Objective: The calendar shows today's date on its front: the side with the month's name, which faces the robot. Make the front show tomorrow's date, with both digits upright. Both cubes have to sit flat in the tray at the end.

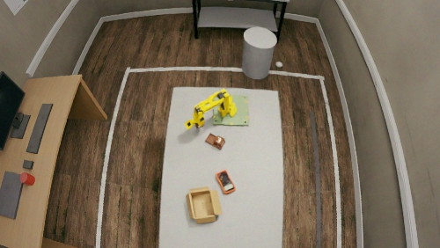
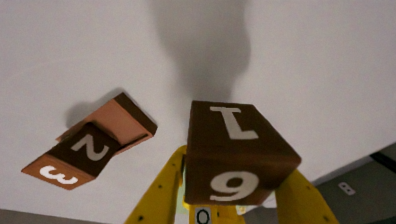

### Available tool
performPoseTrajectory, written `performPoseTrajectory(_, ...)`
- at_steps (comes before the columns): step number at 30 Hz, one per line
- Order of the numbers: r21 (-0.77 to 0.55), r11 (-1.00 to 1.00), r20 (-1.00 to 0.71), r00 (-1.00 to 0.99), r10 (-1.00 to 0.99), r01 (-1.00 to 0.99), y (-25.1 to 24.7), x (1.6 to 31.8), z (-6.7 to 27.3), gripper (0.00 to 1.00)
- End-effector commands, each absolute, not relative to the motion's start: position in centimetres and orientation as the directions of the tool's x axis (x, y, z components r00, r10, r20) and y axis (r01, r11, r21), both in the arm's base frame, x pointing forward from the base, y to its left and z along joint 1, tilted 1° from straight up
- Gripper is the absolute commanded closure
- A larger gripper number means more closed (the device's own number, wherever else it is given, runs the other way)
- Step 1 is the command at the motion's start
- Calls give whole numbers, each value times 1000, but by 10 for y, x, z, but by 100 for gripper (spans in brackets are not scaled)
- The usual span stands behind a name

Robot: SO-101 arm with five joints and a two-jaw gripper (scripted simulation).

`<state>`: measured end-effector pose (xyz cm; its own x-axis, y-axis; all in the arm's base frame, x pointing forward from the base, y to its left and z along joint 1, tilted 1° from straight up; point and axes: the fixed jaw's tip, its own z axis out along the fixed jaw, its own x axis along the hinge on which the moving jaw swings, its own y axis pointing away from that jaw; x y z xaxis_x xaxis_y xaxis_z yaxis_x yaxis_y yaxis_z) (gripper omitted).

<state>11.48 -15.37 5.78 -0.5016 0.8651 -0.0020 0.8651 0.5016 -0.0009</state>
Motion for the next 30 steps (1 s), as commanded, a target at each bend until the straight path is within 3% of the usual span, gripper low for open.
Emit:
performPoseTrajectory(1,-1,500,10,-500,866,866,-153,114,54,100)
performPoseTrajectory(30,-2,485,22,-484,875,875,-155,113,46,100)
